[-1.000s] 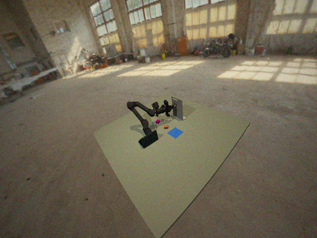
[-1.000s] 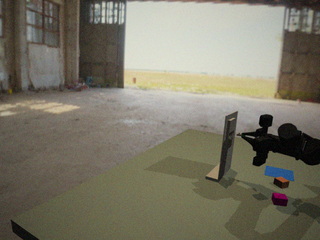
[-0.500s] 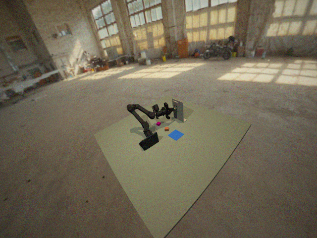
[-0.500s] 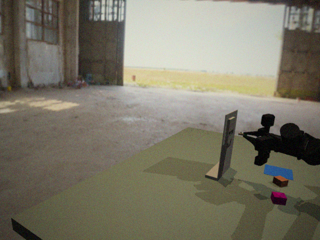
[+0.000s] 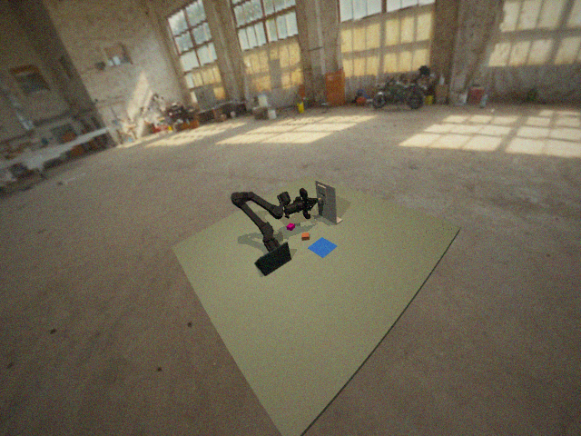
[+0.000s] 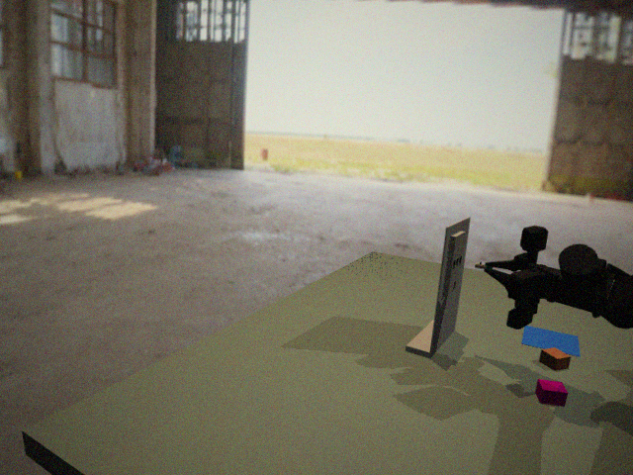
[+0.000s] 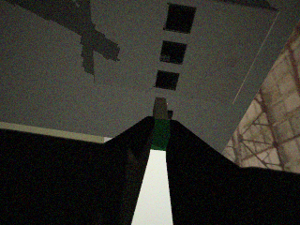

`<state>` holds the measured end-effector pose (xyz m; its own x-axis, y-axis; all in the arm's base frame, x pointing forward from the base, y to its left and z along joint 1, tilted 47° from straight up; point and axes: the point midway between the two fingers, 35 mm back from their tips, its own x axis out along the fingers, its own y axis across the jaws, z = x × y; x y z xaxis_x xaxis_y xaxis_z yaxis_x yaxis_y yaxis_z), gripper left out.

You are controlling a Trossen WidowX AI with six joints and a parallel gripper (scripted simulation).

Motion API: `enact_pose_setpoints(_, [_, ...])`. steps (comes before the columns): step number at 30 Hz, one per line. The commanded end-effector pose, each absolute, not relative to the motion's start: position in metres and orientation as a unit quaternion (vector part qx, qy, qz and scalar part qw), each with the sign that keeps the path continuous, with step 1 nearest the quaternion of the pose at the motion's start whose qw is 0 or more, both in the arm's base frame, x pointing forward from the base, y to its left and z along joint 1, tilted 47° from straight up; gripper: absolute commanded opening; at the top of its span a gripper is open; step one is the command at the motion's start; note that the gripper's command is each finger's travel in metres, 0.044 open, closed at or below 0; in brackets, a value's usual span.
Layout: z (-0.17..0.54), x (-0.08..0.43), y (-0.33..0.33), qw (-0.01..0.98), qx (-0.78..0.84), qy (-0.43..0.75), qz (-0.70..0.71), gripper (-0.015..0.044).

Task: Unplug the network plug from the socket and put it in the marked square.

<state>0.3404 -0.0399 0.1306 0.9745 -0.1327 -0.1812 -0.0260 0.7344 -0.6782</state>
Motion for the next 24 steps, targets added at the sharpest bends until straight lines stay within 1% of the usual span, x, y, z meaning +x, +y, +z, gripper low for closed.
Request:
enact_pose_setpoints(1, [0.13, 0.337, -0.04, 0.924, -0.365, 0.109, -0.027, 0.0])
enact_pose_setpoints(24, [0.13, 0.327, -0.04, 0.924, -0.365, 0.11, -0.027, 0.0])
